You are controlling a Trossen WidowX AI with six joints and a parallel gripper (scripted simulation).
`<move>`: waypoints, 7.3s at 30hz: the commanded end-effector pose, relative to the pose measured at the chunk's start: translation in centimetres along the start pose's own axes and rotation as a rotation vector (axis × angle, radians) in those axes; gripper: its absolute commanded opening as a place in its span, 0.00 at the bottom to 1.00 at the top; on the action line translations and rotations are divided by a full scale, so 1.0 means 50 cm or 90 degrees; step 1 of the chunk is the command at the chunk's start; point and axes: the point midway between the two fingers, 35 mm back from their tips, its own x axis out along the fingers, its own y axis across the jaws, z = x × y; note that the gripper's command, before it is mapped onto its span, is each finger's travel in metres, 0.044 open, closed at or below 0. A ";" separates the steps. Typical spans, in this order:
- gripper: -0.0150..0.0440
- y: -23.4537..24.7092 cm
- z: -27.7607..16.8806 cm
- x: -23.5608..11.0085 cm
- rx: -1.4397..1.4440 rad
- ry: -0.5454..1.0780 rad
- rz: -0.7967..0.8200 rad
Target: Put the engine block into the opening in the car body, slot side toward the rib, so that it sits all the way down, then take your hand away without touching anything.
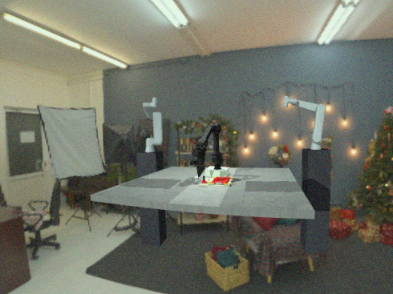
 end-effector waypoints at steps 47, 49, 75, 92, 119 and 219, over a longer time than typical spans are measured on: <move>0.96 0.005 0.027 0.072 0.012 0.108 0.049; 0.87 0.005 0.027 0.072 0.012 0.108 0.049; 0.25 0.008 0.049 0.000 0.012 0.108 0.049; 0.25 0.000 0.067 -0.106 0.012 0.108 0.049; 0.25 -0.014 0.063 -0.146 0.013 0.073 0.048; 1.00 0.005 -0.029 0.079 0.033 -0.448 0.039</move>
